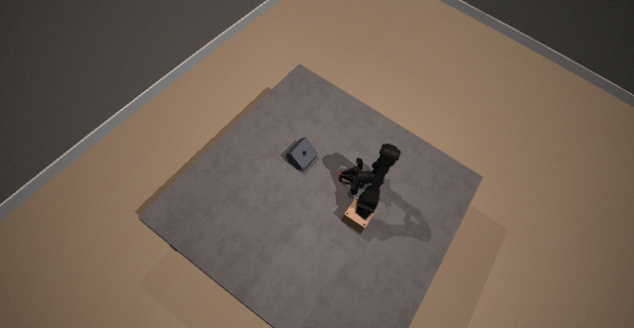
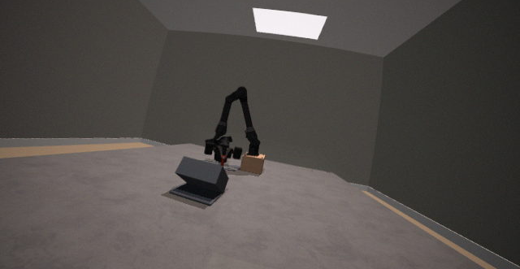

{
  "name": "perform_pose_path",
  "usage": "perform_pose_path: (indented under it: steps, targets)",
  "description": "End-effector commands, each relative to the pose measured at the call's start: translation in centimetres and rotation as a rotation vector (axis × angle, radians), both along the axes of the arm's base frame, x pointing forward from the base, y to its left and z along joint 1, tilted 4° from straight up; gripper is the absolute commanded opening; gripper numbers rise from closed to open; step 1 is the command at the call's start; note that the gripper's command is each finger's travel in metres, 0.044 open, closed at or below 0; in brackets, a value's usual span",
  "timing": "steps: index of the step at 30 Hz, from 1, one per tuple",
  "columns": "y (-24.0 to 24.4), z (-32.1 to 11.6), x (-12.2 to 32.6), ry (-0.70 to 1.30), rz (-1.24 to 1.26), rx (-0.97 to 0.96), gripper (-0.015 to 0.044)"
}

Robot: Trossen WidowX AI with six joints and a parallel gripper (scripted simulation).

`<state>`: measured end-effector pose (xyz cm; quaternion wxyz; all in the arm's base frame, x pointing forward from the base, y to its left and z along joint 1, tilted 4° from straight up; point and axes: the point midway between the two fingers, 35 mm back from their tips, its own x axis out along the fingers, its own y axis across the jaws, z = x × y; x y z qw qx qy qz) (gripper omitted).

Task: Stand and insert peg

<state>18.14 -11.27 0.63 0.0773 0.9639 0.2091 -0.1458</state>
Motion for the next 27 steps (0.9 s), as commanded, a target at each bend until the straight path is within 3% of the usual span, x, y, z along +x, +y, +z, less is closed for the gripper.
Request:
perform_pose_path:
  steps: [1, 27]
  targets:
    - [-0.01, -0.18, 0.01, 0.0, 0.0, 0.0, 0.0049]
    - [-0.22, -0.52, -0.39, -0.006, -0.012, 0.022, 0.0049]
